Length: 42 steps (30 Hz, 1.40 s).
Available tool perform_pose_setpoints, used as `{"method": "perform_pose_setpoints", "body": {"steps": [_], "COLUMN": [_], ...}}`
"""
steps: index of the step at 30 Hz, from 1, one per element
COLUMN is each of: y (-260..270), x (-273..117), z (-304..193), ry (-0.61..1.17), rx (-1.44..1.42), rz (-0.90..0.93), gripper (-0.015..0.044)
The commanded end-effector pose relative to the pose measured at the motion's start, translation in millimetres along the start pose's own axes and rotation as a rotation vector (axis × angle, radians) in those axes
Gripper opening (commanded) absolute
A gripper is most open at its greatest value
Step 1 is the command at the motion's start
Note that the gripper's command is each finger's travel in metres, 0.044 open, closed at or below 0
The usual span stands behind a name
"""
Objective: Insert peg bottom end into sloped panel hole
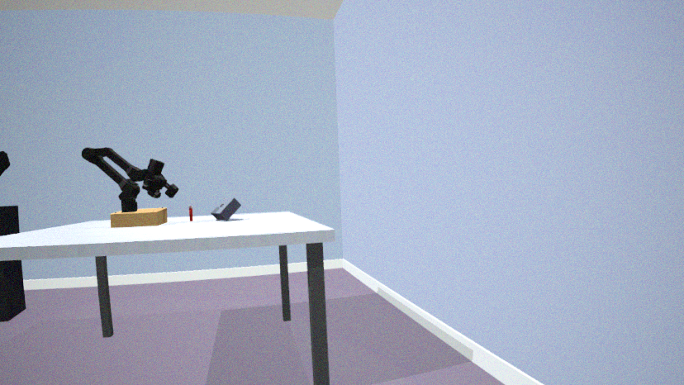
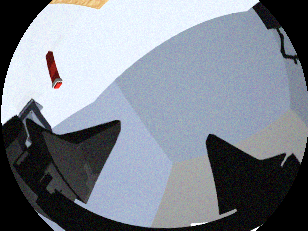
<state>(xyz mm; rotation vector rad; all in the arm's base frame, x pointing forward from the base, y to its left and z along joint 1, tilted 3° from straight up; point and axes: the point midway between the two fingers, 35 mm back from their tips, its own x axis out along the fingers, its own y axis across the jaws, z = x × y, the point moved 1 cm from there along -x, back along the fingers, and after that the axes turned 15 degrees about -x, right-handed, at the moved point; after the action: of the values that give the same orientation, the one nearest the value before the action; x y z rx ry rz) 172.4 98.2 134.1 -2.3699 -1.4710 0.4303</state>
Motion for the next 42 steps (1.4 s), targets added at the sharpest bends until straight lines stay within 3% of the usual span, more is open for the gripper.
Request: {"method": "perform_pose_setpoints", "body": {"steps": [1, 42], "y": [0, 75], "x": [0, 41], "z": [0, -19], "ry": [-0.001, -0.329], "rx": [0.003, 0.631], "rz": [0.001, 0.441], "gripper": [0.0426, 0.044]}}
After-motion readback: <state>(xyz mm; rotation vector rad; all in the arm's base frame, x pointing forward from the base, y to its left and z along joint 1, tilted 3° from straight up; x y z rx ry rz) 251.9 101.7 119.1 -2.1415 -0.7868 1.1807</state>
